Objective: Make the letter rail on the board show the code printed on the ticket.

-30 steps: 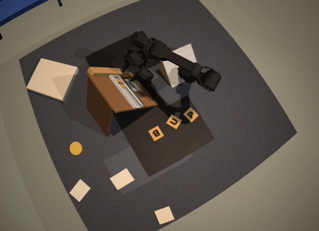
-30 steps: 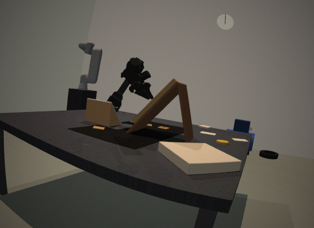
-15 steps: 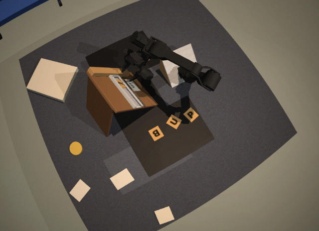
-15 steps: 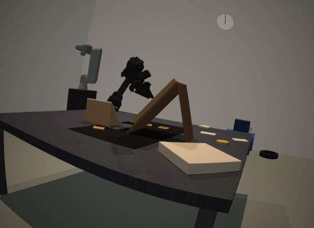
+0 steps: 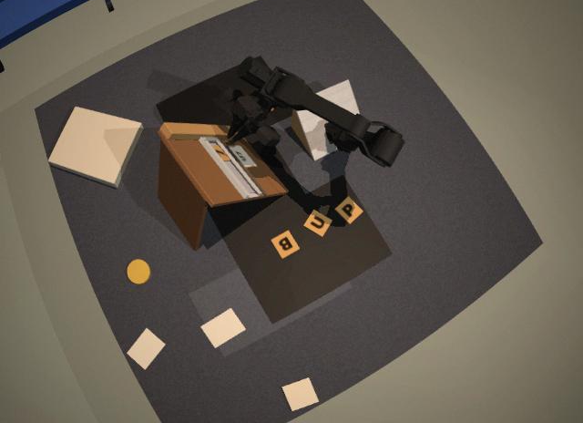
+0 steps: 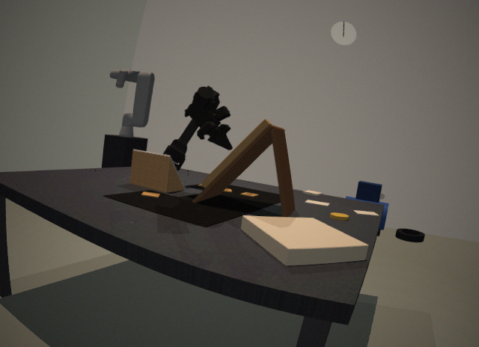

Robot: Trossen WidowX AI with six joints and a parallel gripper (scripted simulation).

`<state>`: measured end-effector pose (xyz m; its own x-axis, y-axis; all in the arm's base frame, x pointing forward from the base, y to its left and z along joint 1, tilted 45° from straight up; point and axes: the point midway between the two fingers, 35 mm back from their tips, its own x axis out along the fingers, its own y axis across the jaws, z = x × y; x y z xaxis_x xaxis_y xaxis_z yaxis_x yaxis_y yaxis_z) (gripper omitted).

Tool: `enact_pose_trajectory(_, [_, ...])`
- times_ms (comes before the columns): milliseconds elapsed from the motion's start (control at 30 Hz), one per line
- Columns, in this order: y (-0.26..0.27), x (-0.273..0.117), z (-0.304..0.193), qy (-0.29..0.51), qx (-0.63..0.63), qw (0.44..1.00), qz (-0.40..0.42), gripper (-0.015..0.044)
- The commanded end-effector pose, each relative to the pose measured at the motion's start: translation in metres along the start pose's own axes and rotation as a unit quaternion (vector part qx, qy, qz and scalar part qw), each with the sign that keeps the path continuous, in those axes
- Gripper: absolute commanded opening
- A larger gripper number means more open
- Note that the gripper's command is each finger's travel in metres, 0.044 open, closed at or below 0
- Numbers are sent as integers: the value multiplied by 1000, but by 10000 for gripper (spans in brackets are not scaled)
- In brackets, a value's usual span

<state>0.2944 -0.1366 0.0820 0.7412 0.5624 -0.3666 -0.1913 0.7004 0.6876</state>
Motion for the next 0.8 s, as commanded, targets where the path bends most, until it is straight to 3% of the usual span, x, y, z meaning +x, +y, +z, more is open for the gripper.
enact_pose_trajectory(0, [0, 0, 0, 0, 0, 1000, 0, 0])
enact_pose_trajectory(333, [0, 2, 2, 14, 1, 1000, -3, 0])
enact_pose_trajectory(767, [31, 21, 25, 305, -3, 952, -6, 0])
